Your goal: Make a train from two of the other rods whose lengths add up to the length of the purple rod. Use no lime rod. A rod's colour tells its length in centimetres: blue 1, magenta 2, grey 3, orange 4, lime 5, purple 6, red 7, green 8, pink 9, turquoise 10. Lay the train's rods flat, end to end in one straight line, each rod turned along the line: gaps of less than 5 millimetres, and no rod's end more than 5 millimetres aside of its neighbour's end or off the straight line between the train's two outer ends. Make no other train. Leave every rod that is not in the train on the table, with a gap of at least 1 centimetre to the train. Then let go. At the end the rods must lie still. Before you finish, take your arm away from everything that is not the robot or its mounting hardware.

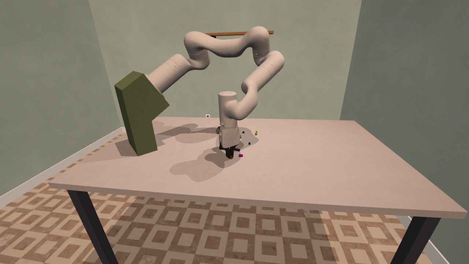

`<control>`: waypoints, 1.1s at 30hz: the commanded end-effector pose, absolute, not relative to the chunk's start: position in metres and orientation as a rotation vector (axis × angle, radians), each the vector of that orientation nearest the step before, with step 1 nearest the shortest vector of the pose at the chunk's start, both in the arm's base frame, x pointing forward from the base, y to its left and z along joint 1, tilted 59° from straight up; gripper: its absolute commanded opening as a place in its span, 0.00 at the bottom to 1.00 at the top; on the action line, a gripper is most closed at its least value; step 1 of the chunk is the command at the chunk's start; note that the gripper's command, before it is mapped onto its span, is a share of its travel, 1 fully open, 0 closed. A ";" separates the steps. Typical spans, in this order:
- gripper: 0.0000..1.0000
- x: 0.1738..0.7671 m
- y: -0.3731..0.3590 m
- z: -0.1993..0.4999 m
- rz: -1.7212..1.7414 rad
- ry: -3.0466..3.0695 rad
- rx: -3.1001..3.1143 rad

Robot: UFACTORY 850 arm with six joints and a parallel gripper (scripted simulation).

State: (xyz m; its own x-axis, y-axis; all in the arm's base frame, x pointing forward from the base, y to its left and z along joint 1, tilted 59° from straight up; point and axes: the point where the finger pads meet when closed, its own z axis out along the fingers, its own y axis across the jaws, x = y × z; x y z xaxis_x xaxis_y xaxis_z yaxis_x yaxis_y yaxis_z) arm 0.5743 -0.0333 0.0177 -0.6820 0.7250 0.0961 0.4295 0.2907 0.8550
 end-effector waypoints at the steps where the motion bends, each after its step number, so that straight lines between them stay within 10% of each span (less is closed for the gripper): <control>1: 0.04 0.574 -0.034 0.018 1.343 2.253 1.049; 33: 0.04 0.519 -0.093 0.066 1.343 2.253 1.049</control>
